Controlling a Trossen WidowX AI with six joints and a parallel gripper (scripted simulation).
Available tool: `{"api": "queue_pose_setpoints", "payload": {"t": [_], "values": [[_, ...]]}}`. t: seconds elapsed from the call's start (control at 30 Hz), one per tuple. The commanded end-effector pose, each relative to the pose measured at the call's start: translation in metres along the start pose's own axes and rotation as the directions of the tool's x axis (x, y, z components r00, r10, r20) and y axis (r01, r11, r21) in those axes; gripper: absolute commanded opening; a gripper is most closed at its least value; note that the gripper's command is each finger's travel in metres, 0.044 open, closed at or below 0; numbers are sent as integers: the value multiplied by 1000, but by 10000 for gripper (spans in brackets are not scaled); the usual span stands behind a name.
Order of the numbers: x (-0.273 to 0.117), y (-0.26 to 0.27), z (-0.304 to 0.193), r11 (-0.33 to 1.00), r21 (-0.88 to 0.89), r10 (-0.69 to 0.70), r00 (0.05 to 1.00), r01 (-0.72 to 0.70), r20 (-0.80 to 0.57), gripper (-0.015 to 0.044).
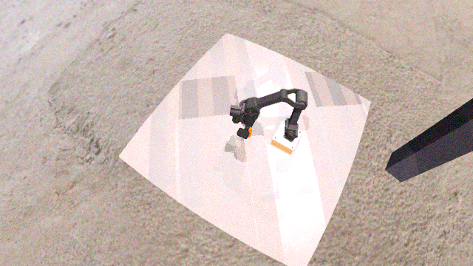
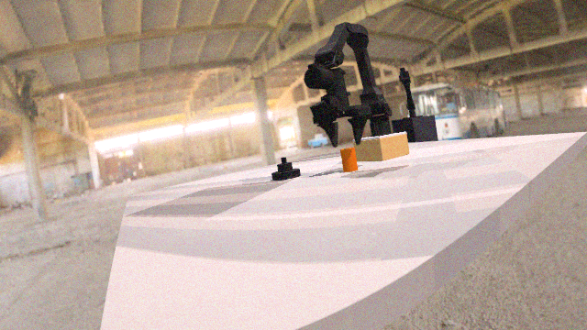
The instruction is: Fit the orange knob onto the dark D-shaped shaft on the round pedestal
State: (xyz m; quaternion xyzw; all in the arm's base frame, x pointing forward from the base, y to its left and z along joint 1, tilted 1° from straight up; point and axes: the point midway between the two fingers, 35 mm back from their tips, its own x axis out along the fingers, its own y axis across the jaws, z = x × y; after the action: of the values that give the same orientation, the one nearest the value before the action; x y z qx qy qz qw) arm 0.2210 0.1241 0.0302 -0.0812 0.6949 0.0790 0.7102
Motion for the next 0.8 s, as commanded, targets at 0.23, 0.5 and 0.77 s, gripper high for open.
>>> {"api": "queue_pose_setpoints", "payload": {"t": [0.23,0.5,0.77], "values": [[19,-1,-1,1000,4,-8,1000,8,-7,440],[32,-2,-1,1000,4,-8,1000,8,-7,440],[45,-2,-2,1000,4,-8,1000,8,-7,440]]}}
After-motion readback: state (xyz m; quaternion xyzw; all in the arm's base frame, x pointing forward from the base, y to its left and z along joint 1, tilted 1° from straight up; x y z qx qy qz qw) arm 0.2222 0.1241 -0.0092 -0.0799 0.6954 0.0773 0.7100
